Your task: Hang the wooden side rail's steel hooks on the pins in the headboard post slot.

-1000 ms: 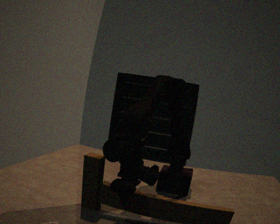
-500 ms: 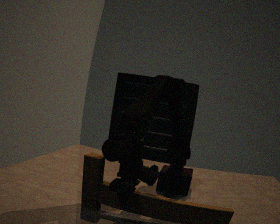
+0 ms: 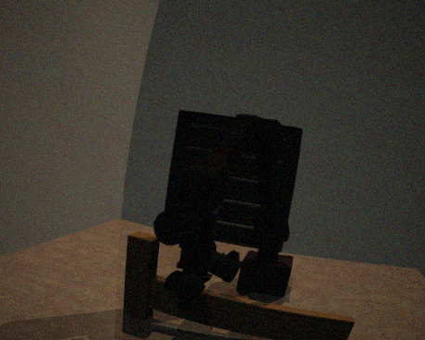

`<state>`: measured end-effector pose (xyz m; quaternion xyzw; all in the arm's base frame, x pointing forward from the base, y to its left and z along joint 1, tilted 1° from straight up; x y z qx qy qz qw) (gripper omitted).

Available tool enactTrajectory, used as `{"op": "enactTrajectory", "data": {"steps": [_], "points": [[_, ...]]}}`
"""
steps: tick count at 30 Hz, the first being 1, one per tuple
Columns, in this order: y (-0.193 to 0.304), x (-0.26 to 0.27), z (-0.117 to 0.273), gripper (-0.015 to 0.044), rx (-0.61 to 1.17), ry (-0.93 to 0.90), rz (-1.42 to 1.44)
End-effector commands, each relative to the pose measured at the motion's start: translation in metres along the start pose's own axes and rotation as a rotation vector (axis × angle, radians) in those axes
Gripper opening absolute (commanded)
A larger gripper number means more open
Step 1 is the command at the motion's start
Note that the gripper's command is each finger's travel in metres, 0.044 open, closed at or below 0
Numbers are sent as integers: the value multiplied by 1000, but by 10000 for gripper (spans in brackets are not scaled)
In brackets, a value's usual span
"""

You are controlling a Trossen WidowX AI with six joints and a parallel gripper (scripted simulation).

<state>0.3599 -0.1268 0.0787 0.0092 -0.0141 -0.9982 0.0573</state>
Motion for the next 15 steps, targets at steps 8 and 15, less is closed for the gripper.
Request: {"op": "enactTrajectory", "data": {"steps": [8, 15], "points": [[1, 0, 1, 0, 8, 7, 1], [1, 0, -1, 0, 8, 7, 1]]}}
Point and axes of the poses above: the point midway between the two fingers, 35 mm back from their tips, its own z axis back along the fingers, its own x axis across the jaws, y = z × x, the point moved 7 cm from there along z, back along the fingers, and after that the axes turned 6 degrees about z, right-handed, at the moved point
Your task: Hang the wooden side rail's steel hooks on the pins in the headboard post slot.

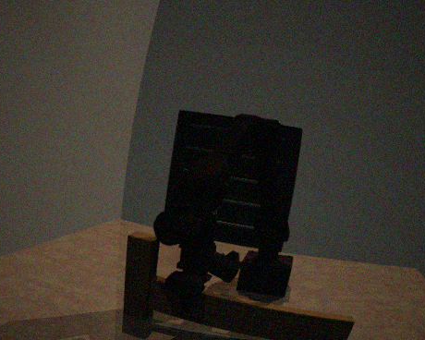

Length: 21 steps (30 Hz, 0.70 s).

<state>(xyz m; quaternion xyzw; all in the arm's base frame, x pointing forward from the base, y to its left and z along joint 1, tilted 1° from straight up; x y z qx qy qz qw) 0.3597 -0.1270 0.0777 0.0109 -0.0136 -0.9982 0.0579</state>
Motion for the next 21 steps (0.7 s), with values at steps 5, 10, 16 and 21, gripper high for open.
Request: {"op": "enactTrajectory", "data": {"steps": [5, 10, 16, 21], "points": [[1, 0, 0, 0, 8, 3, 0], [1, 0, -1, 0, 8, 3, 0], [1, 0, -2, 0, 8, 3, 0], [1, 0, -3, 0, 8, 3, 0]]}}
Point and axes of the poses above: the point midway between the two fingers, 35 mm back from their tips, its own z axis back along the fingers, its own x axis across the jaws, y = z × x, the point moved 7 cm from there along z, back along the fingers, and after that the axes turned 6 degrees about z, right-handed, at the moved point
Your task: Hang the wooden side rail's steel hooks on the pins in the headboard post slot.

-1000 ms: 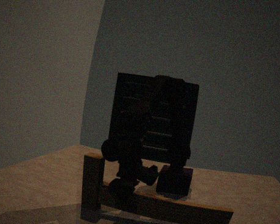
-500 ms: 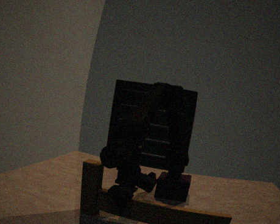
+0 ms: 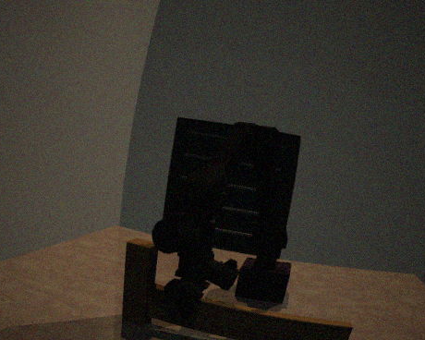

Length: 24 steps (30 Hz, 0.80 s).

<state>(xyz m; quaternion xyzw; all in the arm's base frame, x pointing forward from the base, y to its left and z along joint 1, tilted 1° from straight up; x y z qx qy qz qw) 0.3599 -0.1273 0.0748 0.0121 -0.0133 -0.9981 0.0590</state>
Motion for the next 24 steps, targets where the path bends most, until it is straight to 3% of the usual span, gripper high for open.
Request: {"op": "enactTrajectory", "data": {"steps": [1, 24], "points": [[1, 0, 0, 0, 9, 1, -2], [1, 0, -4, 0, 9, 1, -2]]}}
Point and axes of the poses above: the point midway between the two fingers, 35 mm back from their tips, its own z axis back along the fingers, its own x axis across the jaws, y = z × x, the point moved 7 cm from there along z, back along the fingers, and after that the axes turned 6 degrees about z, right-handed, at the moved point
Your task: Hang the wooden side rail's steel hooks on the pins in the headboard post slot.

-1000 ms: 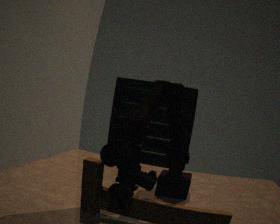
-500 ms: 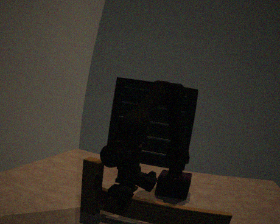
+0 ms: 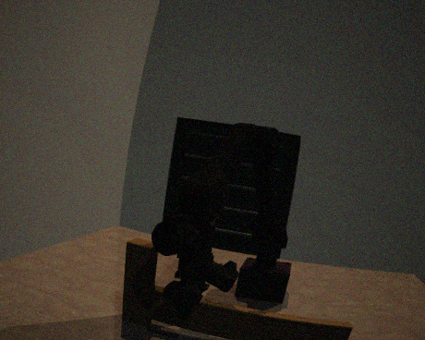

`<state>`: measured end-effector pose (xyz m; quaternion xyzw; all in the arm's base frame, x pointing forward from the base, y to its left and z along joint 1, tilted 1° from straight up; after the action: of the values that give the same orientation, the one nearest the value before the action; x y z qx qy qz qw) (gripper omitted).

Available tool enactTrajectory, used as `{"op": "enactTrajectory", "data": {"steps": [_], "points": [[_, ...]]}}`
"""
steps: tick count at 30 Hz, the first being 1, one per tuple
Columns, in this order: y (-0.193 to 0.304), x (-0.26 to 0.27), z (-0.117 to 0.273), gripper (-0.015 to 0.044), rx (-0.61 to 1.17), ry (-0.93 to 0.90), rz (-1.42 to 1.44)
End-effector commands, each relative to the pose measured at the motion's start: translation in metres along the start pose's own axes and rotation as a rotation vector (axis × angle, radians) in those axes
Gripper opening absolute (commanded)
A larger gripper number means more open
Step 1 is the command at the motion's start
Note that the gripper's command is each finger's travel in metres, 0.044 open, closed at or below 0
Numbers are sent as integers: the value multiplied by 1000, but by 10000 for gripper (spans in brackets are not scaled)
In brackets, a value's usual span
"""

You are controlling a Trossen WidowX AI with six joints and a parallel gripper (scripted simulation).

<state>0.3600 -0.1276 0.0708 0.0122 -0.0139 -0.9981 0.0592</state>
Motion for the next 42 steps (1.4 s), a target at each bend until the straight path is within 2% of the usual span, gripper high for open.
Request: {"op": "enactTrajectory", "data": {"steps": [1, 41, 42], "points": [[1, 0, 0, 0, 8, 1, -3], [1, 0, -7, 0, 8, 0, -3], [0, 1, -6, 26, 0, -3, 0]]}}
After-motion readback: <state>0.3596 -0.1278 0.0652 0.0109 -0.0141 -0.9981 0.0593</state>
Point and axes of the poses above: the point midway between the two fingers, 35 mm back from their tips, its own z axis back along the fingers, its own x axis across the jaws, y = z × x, the point moved 7 cm from there along z, back along the fingers, and after that the axes turned 6 degrees about z, right-handed, at the moved point
